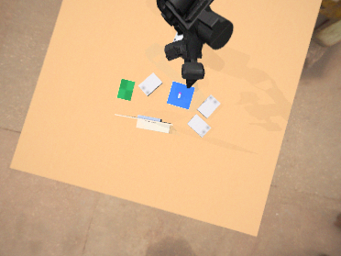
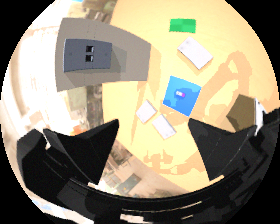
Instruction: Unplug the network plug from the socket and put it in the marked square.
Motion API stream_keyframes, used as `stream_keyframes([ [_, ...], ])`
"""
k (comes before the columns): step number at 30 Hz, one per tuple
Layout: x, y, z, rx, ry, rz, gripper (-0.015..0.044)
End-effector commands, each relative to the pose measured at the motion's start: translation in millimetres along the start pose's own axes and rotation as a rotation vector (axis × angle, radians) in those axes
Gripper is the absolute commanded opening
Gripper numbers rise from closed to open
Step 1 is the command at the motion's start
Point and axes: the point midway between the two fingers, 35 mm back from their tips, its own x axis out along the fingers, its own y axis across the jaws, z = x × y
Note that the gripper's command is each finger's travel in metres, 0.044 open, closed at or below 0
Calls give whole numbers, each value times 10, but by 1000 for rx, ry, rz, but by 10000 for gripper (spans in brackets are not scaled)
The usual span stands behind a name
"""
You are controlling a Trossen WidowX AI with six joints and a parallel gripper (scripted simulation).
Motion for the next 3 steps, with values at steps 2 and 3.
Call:
stream_keyframes([
  [2,-9,15,4,5,0,3,440],
  [3,-9,15,4,5,0,3,440],
])
